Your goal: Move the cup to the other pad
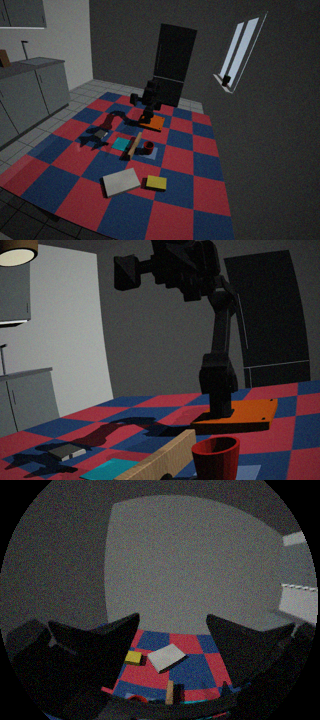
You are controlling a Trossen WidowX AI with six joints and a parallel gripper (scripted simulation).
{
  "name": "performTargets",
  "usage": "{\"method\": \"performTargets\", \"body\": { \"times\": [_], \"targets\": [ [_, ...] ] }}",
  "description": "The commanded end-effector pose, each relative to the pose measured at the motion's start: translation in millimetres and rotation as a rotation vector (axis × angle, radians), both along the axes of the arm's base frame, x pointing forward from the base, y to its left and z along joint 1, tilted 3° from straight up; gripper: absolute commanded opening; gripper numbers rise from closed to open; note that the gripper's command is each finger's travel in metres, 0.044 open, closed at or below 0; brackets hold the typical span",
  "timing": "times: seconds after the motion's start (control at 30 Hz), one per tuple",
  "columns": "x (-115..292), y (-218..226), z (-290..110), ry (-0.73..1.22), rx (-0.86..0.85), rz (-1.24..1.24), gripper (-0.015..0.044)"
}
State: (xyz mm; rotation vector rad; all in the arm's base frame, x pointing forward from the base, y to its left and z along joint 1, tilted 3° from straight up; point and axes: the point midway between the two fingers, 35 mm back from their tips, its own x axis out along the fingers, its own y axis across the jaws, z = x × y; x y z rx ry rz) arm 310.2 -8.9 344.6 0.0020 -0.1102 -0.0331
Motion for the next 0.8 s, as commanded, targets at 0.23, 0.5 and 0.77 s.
{"method": "performTargets", "body": {
  "times": [0.23, 0.5, 0.77],
  "targets": [
    [40.3, 23.5, -105.9, 0.612, 0.478, -0.018, 0.0190],
    [7.5, 49.0, -205.6, 1.268, 0.915, -0.460, 0.0148],
    [-10.6, 63.5, -224.5, 1.457, 1.007, -0.747, 0.0148]
  ]
}}
